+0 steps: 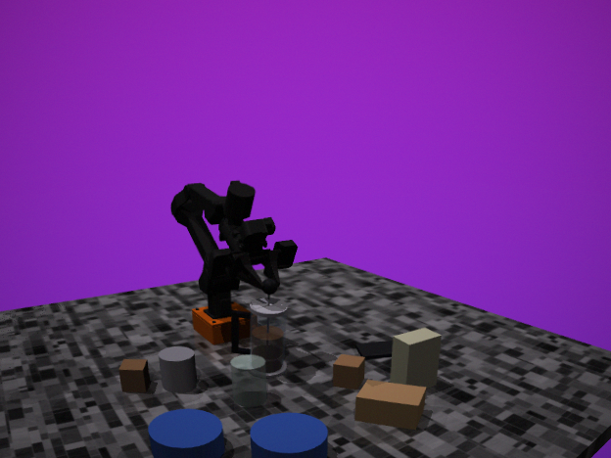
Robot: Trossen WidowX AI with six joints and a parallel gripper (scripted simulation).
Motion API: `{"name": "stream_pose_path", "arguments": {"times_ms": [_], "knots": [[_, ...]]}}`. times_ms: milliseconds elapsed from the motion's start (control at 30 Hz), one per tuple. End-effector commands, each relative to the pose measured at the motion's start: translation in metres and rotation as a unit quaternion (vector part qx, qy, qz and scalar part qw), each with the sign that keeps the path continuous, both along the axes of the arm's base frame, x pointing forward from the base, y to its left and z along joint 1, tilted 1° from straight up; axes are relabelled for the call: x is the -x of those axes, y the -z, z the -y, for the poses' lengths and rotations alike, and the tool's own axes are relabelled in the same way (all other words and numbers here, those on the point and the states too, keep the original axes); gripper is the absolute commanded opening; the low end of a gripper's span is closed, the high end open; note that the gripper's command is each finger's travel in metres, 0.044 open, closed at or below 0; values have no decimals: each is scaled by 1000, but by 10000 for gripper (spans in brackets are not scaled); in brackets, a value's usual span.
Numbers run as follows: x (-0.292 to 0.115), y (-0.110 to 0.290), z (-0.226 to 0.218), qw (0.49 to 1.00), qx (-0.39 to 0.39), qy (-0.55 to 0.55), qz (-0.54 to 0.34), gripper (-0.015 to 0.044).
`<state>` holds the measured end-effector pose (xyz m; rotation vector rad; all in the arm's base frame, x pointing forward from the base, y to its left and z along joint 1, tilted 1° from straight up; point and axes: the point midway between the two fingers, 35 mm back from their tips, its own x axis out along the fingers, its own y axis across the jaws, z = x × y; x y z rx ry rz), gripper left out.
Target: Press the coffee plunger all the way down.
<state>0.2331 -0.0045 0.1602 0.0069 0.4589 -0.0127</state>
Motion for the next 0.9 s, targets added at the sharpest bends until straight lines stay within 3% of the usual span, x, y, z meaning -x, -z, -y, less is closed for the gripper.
{"name": "stream_pose_path", "arguments": {"times_ms": [0, 867], "knots": [[0, 13, 0, 1000, -3, 2, -21, 126], [-6, 12, 0, 1000, -3, 2, -21, 126]]}}
